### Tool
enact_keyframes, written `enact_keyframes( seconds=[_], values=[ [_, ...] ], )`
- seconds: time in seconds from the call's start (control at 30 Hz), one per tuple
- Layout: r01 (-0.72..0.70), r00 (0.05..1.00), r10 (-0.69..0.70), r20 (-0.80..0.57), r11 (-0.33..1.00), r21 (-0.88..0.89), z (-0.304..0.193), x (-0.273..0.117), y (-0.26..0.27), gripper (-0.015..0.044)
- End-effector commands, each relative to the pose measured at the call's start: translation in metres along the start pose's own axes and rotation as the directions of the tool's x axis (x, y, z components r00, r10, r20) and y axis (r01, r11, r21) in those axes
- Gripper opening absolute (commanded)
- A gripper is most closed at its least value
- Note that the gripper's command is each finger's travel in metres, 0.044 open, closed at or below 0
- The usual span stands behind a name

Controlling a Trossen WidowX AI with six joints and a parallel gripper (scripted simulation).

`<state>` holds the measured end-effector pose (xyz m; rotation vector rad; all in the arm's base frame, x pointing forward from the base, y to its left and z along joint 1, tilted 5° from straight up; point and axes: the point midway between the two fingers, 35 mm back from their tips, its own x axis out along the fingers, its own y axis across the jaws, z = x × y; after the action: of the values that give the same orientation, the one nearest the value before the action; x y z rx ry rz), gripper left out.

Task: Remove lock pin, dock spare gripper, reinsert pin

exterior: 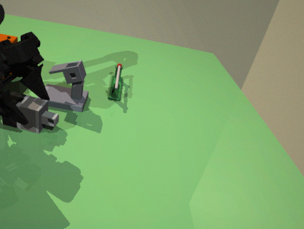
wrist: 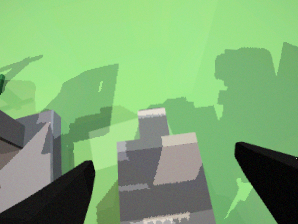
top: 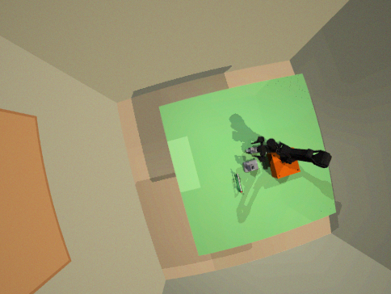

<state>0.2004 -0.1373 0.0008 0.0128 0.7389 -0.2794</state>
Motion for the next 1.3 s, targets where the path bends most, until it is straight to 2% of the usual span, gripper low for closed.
enact_keyframes(
  seconds=[0.0, 0.4, 0.7, 0.97, 1.17, 1.27],
  values=[
    [-0.007, 1.0, 0.007, 0.001, 1.0, -0.004, -0.005, 0.004, 0.002, 0.044],
    [-0.007, 1.0, 0.007, 0.0, 1.0, -0.004, -0.021, 0.011, 0.005, 0.044],
    [-0.007, 1.0, 0.007, 0.0, 1.0, -0.004, -0.021, 0.011, 0.005, 0.0204],
    [-0.007, 1.0, 0.007, 0.0, 1.0, -0.004, -0.021, 0.011, 0.004, 0.015],
    [-0.007, 1.0, 0.007, 0.001, 1.0, -0.004, -0.018, 0.011, 0.003, 0.0],
    [-0.007, 1.0, 0.007, 0.001, 1.0, -0.004, -0.013, 0.01, 0.001, 0.0]
  ],
)
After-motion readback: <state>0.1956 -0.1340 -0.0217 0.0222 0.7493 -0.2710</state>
